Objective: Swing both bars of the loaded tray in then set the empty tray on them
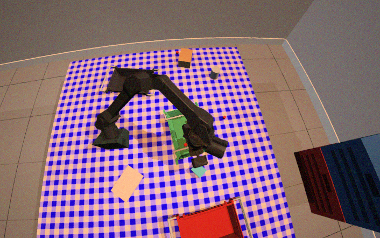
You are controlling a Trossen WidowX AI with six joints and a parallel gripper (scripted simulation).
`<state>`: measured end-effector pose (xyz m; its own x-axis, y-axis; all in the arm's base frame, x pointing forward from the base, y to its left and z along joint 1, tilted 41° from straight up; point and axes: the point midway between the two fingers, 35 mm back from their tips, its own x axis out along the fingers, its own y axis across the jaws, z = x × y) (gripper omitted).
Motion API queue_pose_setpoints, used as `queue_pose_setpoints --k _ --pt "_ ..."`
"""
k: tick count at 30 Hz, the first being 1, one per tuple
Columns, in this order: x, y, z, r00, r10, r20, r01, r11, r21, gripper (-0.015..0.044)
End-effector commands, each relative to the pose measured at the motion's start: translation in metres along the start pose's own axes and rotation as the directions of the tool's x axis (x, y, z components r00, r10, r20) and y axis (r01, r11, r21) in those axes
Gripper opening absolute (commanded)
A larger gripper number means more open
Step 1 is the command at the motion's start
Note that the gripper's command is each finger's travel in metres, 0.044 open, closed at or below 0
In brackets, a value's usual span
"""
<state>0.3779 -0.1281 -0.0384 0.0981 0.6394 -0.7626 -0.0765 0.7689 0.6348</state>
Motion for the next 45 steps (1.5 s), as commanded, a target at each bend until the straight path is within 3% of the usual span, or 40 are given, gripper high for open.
queue_pose_setpoints --k 1,13,17,45 --pt "0.0002 -0.0003 -0.0002 1.0 0.0 0.001 0.0 1.0 0.002 0.0085" --pt "0.0002 -0.0003 -0.0002 1.0 0.0 0.001 0.0 1.0 0.002 0.0085" --pt "0.0002 -0.0003 -0.0002 1.0 0.0 0.001 0.0 1.0 0.002 0.0" --pt "0.0002 -0.0001 -0.0001 1.0 0.0 0.0 0.0 1.0 0.0 0.0"
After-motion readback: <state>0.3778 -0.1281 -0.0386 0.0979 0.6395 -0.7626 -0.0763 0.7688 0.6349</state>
